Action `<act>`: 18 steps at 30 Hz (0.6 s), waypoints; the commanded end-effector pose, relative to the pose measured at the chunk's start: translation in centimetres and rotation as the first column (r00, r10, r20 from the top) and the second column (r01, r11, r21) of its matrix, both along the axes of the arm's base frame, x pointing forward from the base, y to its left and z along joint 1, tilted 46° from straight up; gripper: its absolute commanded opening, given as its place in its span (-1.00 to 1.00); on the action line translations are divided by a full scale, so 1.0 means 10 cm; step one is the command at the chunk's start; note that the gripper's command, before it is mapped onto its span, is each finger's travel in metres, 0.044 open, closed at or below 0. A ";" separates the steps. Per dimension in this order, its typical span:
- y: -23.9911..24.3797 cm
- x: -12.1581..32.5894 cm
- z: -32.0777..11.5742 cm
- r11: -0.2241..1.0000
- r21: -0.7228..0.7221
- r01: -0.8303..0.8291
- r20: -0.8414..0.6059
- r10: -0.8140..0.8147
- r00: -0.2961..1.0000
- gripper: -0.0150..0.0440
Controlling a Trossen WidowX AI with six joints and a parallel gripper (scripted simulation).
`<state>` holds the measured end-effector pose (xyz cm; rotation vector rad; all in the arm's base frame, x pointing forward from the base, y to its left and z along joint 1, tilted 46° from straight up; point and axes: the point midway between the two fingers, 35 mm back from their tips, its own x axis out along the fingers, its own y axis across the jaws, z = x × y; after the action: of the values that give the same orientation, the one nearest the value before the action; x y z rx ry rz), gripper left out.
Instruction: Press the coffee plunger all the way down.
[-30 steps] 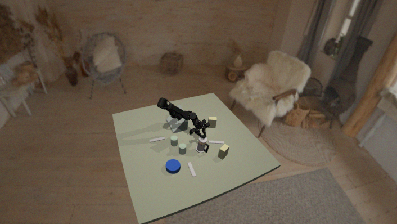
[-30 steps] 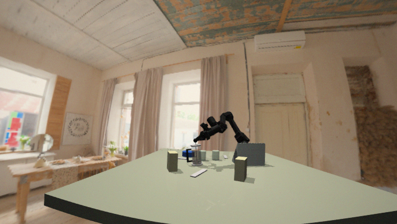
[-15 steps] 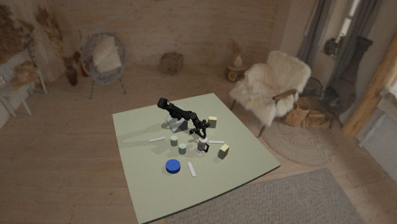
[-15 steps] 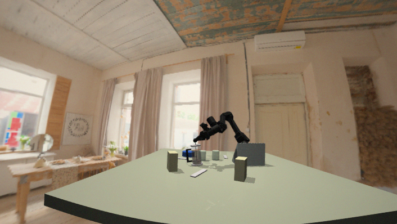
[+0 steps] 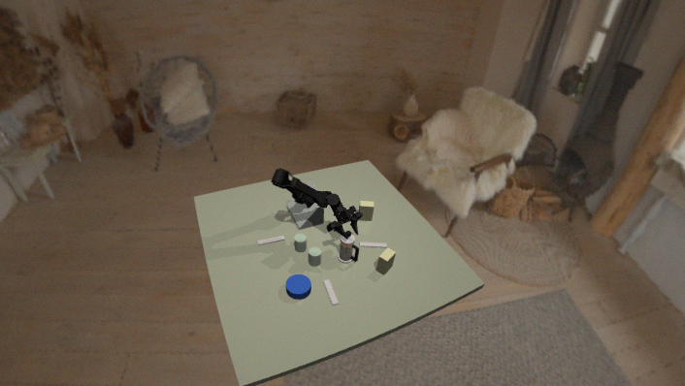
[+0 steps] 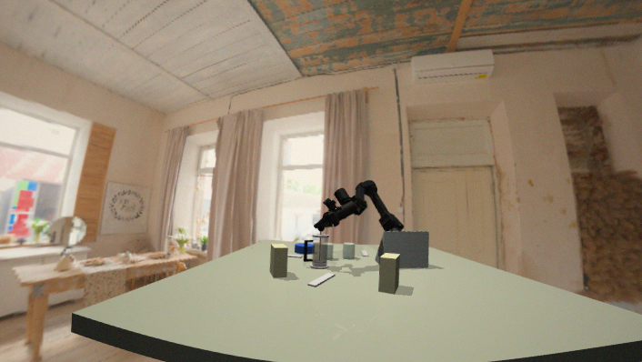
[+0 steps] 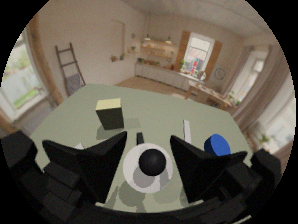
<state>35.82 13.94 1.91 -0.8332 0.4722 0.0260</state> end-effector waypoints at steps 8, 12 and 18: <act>0.05 -0.02 0.04 1.000 0.003 -0.002 -0.005 0.002 1.000 1.00; 0.29 -0.13 0.30 1.000 0.001 0.003 -0.014 -0.003 1.000 1.00; 0.48 -0.30 0.60 1.000 -0.005 0.004 -0.013 -0.005 1.000 1.00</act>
<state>33.75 17.50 5.79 -0.8453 0.4970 0.0316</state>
